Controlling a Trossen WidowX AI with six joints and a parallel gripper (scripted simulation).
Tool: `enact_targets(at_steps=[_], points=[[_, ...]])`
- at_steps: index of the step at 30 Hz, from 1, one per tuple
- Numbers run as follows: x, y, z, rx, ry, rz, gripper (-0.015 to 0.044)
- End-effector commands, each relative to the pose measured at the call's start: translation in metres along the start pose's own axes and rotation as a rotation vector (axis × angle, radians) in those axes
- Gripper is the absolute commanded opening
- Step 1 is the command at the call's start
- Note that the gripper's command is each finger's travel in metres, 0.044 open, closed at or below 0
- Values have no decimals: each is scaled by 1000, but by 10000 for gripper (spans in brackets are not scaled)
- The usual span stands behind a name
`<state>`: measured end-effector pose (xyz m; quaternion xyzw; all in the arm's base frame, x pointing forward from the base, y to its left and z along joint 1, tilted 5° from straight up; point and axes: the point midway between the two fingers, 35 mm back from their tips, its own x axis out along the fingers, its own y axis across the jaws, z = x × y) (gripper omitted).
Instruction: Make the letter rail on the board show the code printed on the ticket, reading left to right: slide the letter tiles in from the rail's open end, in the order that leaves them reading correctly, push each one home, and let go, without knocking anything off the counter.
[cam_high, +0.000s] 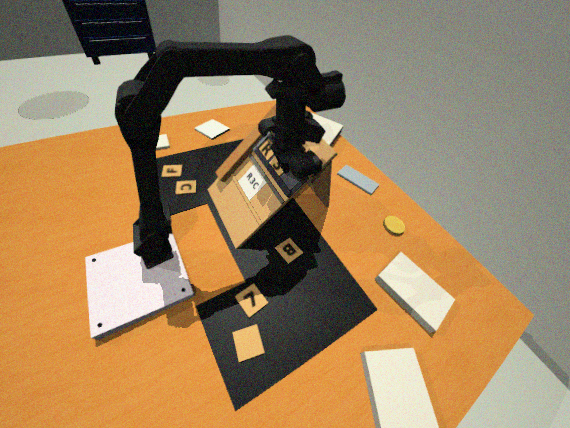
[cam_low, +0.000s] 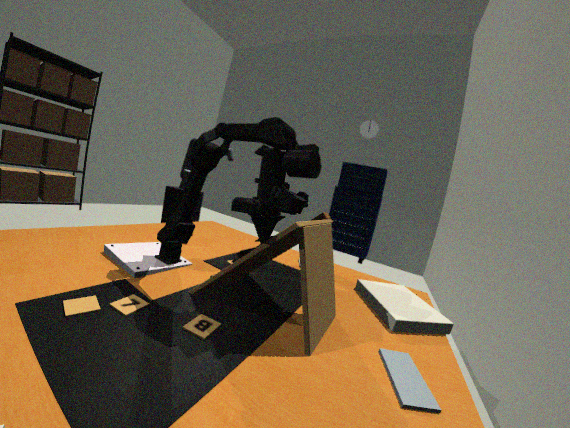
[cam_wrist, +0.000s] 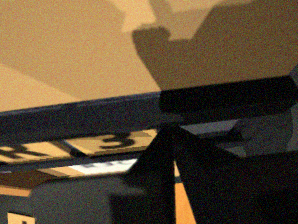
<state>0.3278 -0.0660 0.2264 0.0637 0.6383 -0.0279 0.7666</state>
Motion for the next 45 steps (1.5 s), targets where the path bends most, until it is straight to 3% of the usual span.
enact_targets(at_steps=[1,45], points=[[0,2,-1,4,-1,3,0],[0,16,0,4,-1,5,0]])
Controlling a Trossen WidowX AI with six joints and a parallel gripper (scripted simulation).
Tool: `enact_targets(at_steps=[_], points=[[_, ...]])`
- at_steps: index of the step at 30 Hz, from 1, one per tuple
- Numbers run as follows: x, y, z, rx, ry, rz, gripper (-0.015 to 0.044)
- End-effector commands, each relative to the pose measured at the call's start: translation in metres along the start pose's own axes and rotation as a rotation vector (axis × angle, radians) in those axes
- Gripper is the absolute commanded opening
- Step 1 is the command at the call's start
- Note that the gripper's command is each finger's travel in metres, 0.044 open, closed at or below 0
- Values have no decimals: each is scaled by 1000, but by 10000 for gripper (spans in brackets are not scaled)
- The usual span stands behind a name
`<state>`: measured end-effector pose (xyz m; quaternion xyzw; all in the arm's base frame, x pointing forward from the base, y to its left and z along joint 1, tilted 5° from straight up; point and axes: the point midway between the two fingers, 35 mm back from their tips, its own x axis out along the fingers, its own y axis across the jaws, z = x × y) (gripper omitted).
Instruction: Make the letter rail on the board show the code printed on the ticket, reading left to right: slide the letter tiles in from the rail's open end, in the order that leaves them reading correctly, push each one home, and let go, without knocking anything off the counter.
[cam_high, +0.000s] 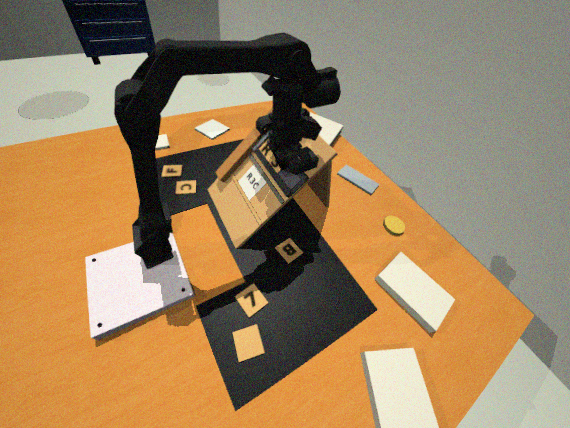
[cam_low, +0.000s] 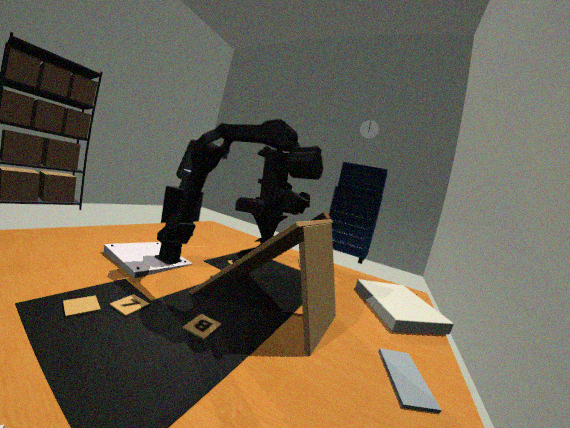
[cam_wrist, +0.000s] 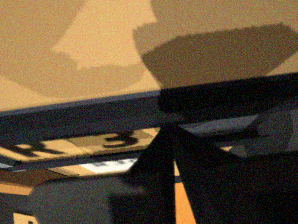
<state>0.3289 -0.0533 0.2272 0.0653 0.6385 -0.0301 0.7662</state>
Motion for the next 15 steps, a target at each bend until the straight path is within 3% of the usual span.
enact_targets(at_steps=[1,15], points=[[0,3,0,-2,-2,6,0],[-13,0,-11,-1,-1,6,0]])
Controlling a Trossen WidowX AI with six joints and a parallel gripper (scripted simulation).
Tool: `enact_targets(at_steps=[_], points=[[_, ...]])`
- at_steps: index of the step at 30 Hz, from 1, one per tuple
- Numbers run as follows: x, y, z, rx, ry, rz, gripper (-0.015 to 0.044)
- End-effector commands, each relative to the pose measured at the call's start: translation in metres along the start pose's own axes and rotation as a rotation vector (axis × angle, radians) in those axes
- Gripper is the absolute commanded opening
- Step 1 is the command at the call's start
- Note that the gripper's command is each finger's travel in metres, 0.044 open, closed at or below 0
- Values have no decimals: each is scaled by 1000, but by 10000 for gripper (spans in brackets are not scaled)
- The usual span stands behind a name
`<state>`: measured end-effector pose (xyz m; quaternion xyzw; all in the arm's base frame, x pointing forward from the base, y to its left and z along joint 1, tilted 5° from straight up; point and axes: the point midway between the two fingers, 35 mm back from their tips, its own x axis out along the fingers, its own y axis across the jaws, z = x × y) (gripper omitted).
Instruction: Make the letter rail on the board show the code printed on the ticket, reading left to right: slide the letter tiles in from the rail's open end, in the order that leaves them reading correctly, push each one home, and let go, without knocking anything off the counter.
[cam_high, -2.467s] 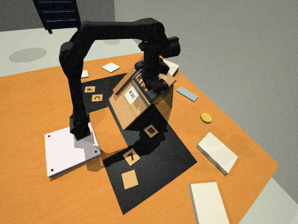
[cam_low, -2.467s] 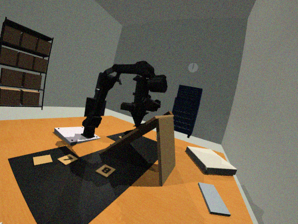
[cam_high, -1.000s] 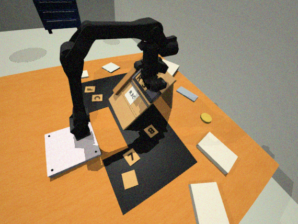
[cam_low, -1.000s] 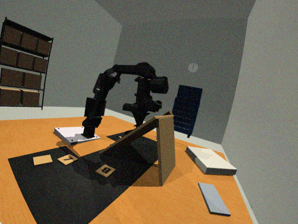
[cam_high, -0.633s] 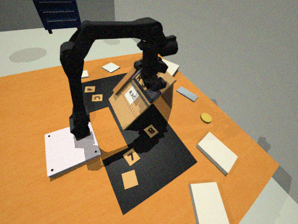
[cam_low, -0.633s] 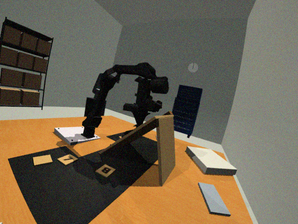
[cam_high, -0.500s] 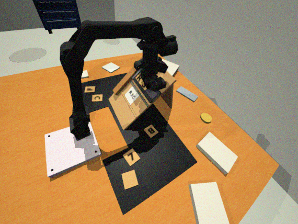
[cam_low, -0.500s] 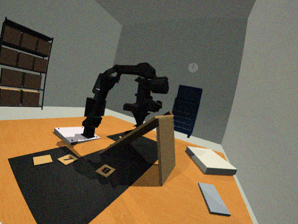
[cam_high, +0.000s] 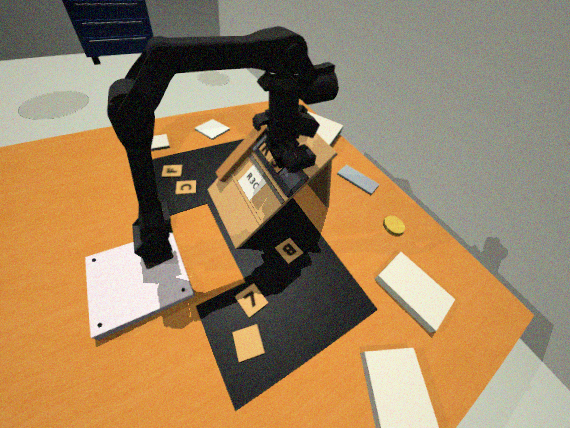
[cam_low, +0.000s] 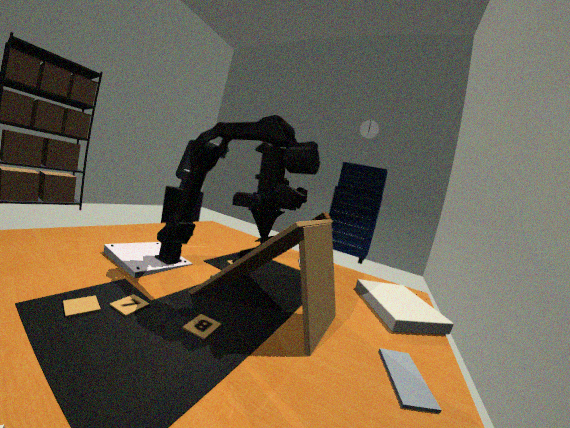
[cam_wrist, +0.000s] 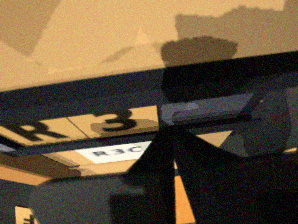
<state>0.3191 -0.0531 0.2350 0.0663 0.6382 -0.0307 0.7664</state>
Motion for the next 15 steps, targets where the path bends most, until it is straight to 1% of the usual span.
enact_targets(at_steps=[1,14,15], points=[[-5,1,-4,-4,0,5,0],[-13,1,-11,-4,1,5,0],[-13,1,-10,-16,-6,0,26]])
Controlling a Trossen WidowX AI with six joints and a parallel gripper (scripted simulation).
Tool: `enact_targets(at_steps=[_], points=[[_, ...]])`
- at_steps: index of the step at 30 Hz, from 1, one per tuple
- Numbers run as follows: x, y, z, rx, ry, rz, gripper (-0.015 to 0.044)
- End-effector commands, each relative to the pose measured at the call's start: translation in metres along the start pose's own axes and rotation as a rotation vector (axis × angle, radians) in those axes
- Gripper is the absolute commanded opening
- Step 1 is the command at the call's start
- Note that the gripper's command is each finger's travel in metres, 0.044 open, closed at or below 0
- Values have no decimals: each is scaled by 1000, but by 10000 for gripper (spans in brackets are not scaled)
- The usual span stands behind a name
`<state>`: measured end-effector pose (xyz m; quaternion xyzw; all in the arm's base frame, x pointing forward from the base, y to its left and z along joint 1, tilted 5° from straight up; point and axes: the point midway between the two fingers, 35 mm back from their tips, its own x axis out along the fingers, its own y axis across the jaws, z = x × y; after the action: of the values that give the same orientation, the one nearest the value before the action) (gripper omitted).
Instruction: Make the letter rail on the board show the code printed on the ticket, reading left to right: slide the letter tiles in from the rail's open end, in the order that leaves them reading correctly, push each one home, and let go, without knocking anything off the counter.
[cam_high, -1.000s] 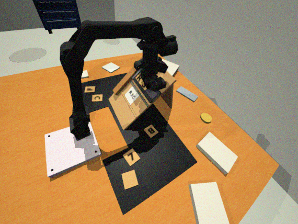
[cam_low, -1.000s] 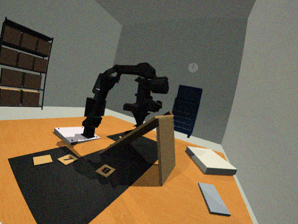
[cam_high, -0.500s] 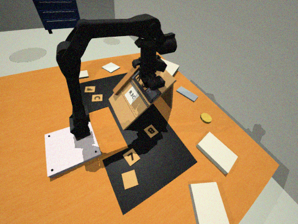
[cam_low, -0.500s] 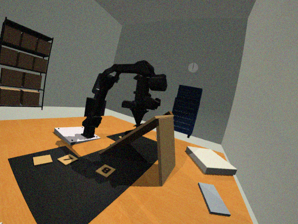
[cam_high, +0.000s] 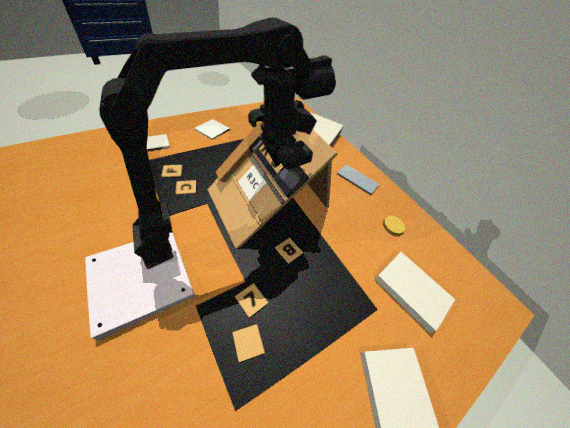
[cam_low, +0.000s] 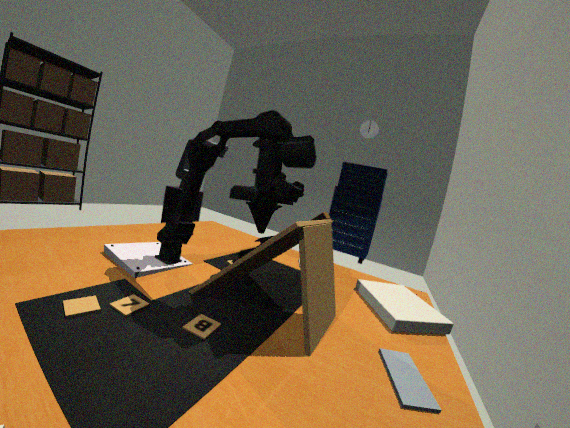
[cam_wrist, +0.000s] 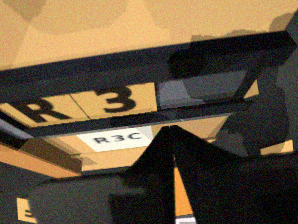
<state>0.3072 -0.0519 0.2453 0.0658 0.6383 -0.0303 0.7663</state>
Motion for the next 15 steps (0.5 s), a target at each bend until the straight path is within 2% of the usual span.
enact_targets(at_steps=[1,7,13,15], points=[[-5,3,-3,-65,-25,-1,53],[-54,25,-33,-661,-253,-68,210],[-94,42,-74,-1251,-468,-255,368],[-101,44,-83,-1365,-506,-307,420]])
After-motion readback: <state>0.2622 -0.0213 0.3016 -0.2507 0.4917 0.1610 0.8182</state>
